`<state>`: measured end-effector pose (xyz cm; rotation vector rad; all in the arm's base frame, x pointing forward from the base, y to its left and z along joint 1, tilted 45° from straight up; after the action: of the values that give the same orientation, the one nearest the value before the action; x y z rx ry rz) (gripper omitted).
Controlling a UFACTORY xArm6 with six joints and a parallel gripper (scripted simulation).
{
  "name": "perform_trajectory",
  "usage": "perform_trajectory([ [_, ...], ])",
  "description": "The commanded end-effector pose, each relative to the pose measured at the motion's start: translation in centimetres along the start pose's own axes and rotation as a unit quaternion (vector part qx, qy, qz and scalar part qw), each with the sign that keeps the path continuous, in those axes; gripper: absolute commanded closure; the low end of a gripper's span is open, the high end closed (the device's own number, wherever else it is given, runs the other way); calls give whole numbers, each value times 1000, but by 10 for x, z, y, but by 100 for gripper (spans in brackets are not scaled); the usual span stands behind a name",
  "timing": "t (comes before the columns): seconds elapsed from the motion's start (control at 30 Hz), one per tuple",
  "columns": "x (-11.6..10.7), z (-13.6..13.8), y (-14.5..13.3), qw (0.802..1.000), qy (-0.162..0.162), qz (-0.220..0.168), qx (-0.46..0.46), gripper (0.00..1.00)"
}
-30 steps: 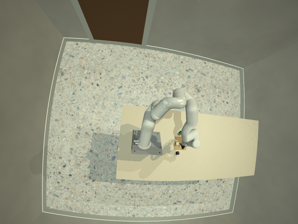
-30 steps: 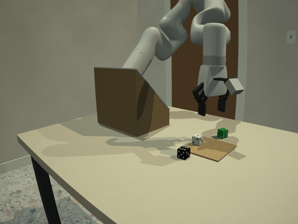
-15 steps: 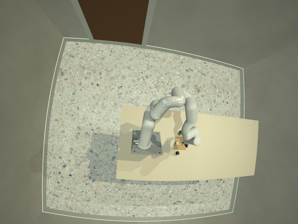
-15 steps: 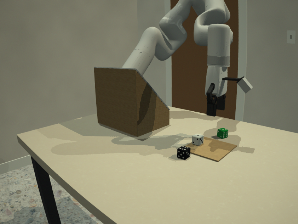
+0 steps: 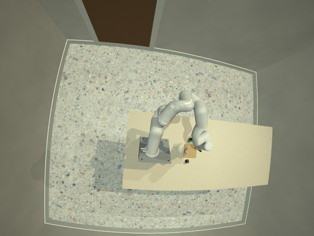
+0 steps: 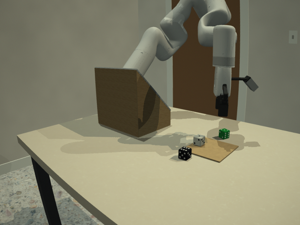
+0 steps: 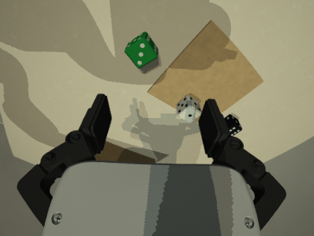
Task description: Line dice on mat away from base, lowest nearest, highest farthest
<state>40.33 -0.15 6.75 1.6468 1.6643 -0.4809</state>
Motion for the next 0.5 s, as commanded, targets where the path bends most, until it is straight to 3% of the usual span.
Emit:
perform_trajectory([
  [0.0, -1, -2, 2, 999, 1, 6, -43, 0],
  [0.07, 0, -7, 5, 994, 1, 6, -106, 0],
  [0.47, 1, -21, 13, 961, 1, 7, -276, 0],
])
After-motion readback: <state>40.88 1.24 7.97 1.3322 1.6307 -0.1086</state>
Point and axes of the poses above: the point where the finger pads meet when closed, its own x axis out along the fingers, its own z axis across the jaws, y = z × x, the point moved 7 cm from there along -x, back along the fingers, and after that the axes turned 14 degrees about x, right-handed, at the moved point
